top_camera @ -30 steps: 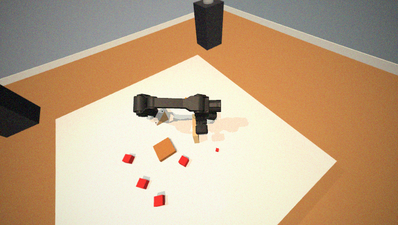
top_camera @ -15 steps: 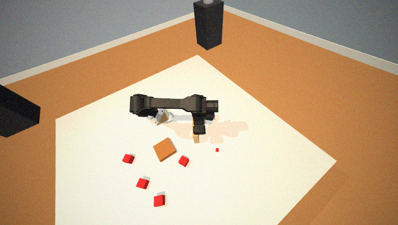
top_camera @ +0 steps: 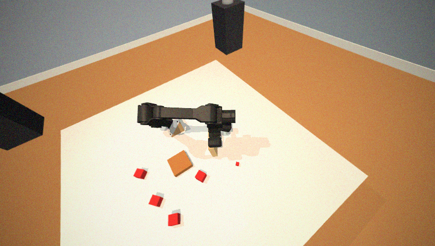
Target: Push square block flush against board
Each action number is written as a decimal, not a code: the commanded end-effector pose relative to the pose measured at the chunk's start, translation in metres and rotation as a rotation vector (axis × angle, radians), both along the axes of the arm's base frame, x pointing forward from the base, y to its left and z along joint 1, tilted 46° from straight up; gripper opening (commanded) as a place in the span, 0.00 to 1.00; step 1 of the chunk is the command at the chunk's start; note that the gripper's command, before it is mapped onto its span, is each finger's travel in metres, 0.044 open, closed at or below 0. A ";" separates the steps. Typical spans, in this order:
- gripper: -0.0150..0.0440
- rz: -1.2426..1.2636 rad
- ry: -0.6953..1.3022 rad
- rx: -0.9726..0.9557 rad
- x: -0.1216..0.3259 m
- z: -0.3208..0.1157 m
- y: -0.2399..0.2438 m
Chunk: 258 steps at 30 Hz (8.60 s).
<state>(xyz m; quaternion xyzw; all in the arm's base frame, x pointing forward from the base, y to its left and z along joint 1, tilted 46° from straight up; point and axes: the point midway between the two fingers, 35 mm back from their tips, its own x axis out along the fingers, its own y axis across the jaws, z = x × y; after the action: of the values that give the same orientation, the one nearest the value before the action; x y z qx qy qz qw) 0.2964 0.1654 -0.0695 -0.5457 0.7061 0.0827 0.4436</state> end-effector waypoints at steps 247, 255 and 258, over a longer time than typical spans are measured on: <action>0.25 0.005 0.005 -0.013 -0.059 0.006 -0.122; 0.25 0.005 0.005 -0.014 -0.061 0.009 -0.124; 0.25 0.005 0.006 -0.014 -0.063 0.012 -0.127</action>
<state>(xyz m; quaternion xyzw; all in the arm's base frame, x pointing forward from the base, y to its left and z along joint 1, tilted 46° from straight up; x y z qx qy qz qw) 0.2361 0.0411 -0.0604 -0.5510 0.7066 0.0796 0.4367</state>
